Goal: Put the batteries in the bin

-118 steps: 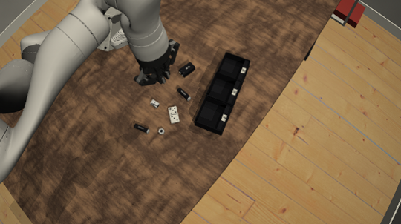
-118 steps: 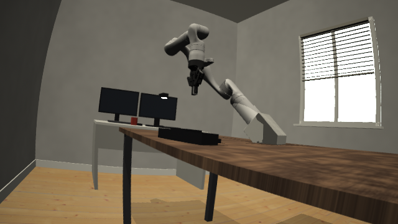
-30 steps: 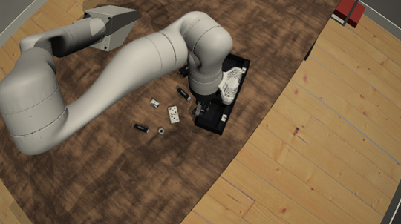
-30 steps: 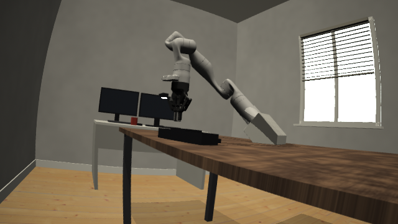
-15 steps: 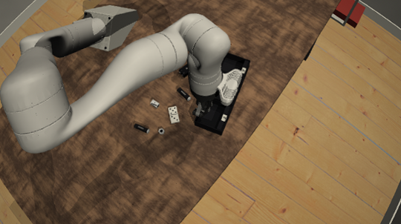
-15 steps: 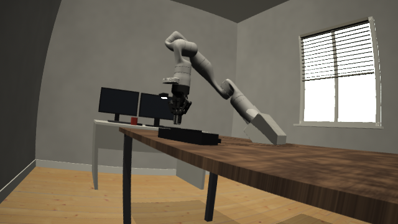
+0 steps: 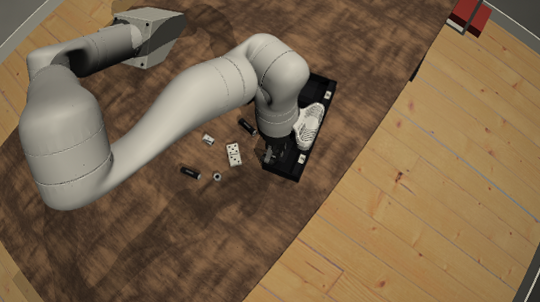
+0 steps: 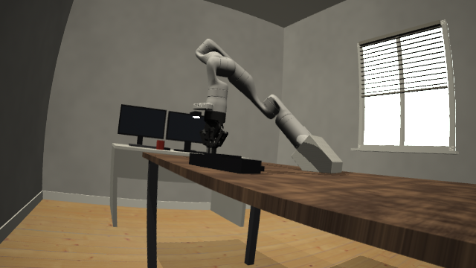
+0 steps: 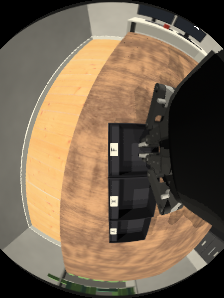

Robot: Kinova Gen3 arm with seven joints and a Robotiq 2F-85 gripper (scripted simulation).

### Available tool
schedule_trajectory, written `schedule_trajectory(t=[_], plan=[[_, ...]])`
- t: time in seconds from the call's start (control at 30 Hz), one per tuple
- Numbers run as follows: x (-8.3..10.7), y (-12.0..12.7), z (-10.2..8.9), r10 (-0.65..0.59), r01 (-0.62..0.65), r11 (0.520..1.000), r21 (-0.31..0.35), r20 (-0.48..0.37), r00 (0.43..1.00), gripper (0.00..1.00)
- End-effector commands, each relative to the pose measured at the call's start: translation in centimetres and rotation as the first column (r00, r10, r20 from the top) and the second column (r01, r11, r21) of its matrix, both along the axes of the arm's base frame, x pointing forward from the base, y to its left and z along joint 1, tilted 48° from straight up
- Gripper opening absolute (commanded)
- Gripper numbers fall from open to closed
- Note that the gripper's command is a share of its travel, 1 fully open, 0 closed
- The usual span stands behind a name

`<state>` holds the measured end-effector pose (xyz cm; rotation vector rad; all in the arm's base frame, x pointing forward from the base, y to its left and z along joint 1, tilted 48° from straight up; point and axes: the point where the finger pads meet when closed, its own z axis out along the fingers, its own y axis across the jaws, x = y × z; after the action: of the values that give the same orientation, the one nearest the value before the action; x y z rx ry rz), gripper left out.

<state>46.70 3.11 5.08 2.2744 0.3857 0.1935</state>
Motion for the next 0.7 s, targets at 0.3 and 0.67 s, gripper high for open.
schedule_trajectory(t=[0.3,0.67], plan=[[-0.06,-0.61,-0.64,-0.007,0.007,1.000,-0.001,-0.004,1.000,0.09],[-0.06,-0.61,-0.64,-0.007,0.007,1.000,-0.001,-0.004,1.000,0.09]])
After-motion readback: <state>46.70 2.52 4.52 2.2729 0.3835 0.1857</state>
